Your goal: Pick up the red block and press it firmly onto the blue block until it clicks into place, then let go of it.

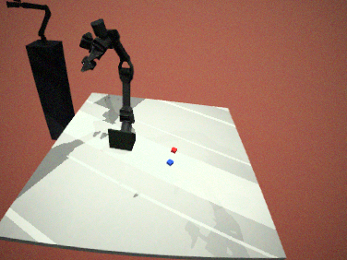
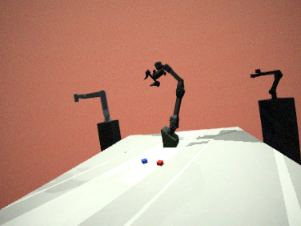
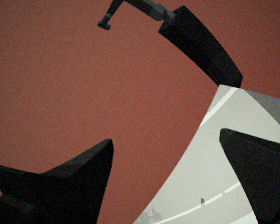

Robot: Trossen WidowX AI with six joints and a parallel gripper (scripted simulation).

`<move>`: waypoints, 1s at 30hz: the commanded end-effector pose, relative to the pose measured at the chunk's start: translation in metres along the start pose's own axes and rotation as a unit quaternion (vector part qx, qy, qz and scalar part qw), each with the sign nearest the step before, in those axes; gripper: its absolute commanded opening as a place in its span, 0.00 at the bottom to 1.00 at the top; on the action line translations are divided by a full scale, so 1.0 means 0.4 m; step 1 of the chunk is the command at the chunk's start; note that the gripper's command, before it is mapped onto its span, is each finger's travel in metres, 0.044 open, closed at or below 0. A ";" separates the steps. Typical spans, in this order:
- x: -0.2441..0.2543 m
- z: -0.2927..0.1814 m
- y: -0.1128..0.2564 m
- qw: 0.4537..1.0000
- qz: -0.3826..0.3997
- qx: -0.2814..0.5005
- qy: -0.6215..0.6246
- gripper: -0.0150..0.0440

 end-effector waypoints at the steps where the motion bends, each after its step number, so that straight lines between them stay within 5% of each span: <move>1: 0.000 0.000 0.000 1.000 0.000 0.000 0.000 0.98; 6: 0.045 -0.072 -0.022 0.999 0.006 0.027 0.046 1.00; 15: 0.176 -0.402 -0.082 0.960 0.041 0.143 0.238 1.00; 30: 0.137 -1.070 -0.062 0.746 0.117 0.356 0.551 1.00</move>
Point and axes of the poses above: the point midway between the two fingers, 35 mm back from their tips, its own y axis back along the fingers, its own x axis across the jaws, z = x × y, the point moved 1 cm from there along y, back along the fingers, and after that the axes turned 2 degrees about -y, right-handed, at the moved point
